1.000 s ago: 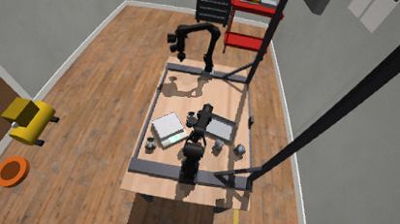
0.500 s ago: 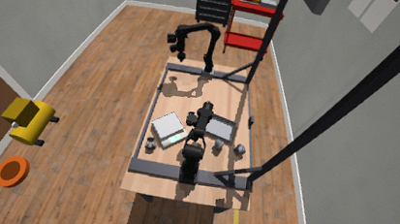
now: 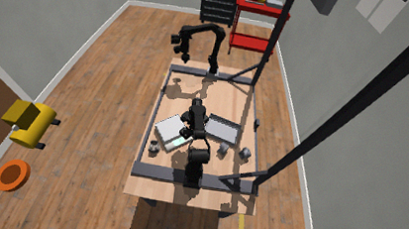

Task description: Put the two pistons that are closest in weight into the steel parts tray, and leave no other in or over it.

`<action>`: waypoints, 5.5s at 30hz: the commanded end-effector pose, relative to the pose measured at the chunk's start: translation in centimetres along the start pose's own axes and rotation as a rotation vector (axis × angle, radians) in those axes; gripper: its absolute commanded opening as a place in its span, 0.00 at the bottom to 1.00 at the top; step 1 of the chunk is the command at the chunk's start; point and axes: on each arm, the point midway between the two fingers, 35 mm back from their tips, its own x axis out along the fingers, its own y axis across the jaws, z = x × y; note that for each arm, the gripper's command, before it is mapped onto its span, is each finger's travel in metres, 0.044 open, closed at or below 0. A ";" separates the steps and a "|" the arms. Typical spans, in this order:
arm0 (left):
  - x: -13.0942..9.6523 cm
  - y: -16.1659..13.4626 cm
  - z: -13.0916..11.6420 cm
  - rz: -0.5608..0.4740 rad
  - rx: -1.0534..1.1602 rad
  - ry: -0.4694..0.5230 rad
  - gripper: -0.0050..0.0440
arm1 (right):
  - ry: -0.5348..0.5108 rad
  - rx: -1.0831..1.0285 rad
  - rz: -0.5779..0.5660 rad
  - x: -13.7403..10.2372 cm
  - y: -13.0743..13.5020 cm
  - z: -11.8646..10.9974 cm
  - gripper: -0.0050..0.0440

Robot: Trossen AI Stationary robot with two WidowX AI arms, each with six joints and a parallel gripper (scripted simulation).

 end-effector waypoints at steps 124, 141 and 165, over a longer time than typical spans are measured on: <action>0.6 7.0 14.5 0.060 -1.208 -0.092 0.43 | -0.032 0.001 0.002 -0.8 0.0 0.5 0.92; 3.1 7.2 14.6 0.059 -1.208 -0.091 0.43 | -0.032 0.001 0.002 -0.8 0.0 0.5 0.92; 4.3 7.2 14.7 0.049 -1.209 -0.097 0.43 | -0.032 0.001 0.002 -0.8 0.0 0.5 0.92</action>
